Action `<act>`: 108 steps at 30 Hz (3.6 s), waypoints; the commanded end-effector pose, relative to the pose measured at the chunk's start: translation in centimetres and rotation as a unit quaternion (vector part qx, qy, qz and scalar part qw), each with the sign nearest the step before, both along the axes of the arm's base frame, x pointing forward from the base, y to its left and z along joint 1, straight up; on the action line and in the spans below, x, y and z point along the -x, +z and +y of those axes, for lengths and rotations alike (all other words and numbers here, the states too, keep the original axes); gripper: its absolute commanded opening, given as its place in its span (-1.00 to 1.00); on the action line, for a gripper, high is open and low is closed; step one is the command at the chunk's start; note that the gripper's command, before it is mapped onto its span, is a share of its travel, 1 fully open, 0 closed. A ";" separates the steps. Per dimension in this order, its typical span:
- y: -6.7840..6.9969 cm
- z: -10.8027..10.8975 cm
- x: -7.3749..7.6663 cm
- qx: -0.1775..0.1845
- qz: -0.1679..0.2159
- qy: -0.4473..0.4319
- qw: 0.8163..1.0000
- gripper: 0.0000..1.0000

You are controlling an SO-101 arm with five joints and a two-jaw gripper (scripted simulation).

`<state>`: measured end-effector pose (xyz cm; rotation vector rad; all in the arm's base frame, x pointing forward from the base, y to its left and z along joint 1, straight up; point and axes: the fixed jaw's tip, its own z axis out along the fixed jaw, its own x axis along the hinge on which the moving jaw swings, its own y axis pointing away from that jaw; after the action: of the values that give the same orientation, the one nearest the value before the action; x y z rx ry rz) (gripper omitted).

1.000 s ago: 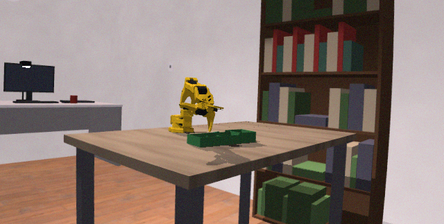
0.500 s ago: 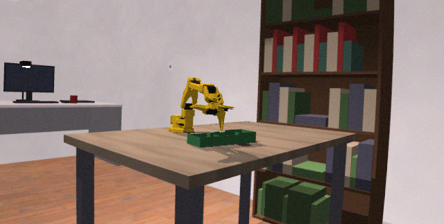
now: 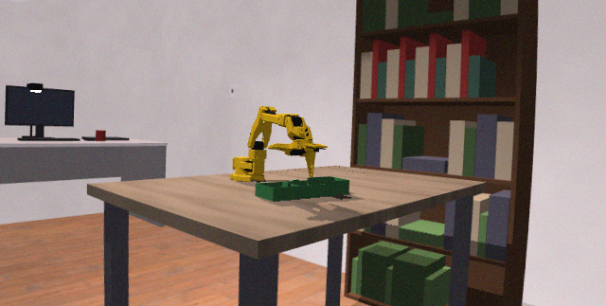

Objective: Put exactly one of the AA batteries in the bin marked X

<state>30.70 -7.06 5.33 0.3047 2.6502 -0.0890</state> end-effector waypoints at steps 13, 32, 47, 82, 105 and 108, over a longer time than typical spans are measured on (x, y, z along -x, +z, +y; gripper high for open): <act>1.2 0.4 -0.6 0.001 -0.022 0.001 1.000 1.00; 1.2 0.4 -0.6 0.001 -0.022 0.001 1.000 1.00; 1.2 0.4 -0.6 0.001 -0.022 0.001 1.000 1.00; 1.9 8.4 -1.8 -0.076 -0.113 -0.001 0.991 1.00; 2.6 8.4 -1.7 -0.076 -0.128 0.001 0.989 1.00; 2.6 8.4 -1.7 -0.076 -0.128 0.001 0.989 1.00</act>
<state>31.89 1.07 5.85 0.3524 2.4825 0.1240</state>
